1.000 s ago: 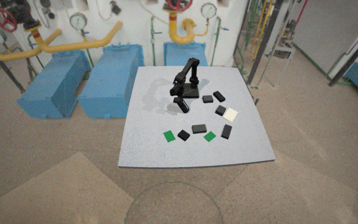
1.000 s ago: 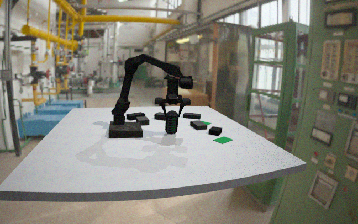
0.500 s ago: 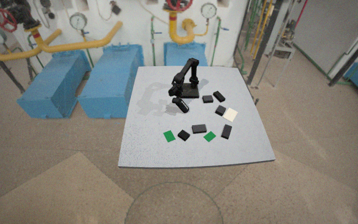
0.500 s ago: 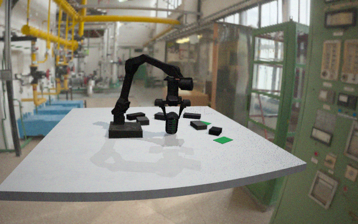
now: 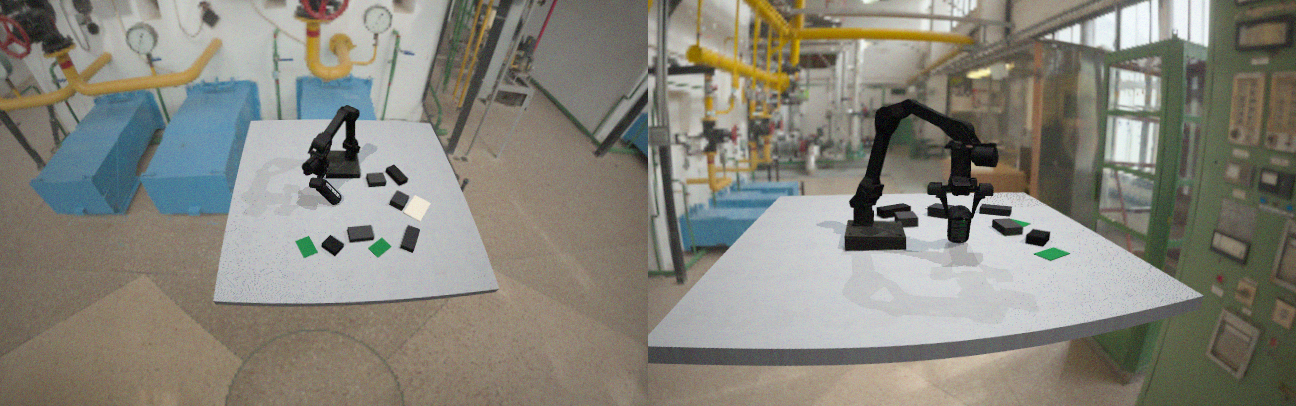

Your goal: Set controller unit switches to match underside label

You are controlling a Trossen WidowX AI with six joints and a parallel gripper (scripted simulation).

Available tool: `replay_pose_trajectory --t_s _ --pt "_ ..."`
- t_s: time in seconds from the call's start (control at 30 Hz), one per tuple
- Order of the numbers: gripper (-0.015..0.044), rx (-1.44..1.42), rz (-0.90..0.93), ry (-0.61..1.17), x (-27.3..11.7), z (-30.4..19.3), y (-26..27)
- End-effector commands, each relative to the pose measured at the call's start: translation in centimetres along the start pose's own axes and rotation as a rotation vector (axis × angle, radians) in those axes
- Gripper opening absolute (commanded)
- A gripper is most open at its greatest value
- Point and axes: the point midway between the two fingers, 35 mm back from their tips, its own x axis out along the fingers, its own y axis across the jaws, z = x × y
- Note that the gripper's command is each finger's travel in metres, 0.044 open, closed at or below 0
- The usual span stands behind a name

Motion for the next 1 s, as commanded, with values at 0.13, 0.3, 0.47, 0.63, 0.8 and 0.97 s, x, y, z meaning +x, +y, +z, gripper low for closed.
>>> replay_pose_trajectory --t_s 0.13,0.3,0.47,0.63,0.8,0.97 --pt "0.0336 -0.008 -0.015 0.006 1.0 0.4 0.0" --pt "0.0336 -0.008 -0.015 0.006 1.2 0.7 0.0" --pt "0.0336 -0.008 -0.015 0.006 1.5 0.9 0.0" --pt "0.0337 -0.008 -0.015 0.005 1.8 1.2 -0.1" --pt "0.0337 -0.008 -0.015 0.005 2.1 1.5 -0.1" --pt "0.0337 -0.008 -0.015 0.005 2.4 1.7 -0.1"
